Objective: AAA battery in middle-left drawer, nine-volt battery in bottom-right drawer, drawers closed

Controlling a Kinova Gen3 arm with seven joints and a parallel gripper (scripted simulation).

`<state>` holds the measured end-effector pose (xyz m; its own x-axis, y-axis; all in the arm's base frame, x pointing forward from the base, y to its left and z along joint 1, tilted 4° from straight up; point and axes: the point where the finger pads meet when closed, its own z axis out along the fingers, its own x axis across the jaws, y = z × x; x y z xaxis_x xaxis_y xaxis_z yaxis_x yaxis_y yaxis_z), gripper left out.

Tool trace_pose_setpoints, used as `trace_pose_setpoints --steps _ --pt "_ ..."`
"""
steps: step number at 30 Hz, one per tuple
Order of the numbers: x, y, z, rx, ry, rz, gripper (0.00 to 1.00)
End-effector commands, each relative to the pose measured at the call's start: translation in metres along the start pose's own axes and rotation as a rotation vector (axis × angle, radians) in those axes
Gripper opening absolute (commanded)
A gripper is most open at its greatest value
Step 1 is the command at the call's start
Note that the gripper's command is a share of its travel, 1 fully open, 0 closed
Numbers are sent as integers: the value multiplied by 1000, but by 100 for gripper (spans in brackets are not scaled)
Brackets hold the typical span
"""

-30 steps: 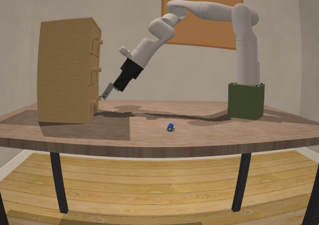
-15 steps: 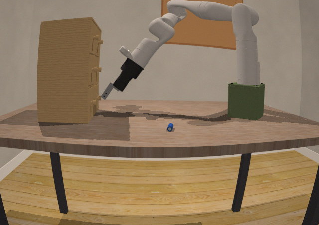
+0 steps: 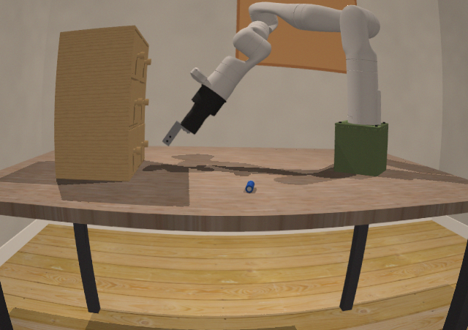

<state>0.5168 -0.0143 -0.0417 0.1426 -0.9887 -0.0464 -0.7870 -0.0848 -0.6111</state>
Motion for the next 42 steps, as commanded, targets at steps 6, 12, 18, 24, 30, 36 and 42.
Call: trace_pose_setpoints --steps 6,12,18,24,30,36,42 --pt "1 8 -6 -3 -1 4 0" --pt "1 2 -24 -3 -1 4 0" --pt "1 -5 -49 -3 -1 4 0" --pt "1 -10 -65 -3 -1 4 0" --pt "1 -10 -66 -3 -1 4 0" --pt "1 -10 -66 -3 0 6 0" --pt "1 -10 -66 -3 2 13 0"
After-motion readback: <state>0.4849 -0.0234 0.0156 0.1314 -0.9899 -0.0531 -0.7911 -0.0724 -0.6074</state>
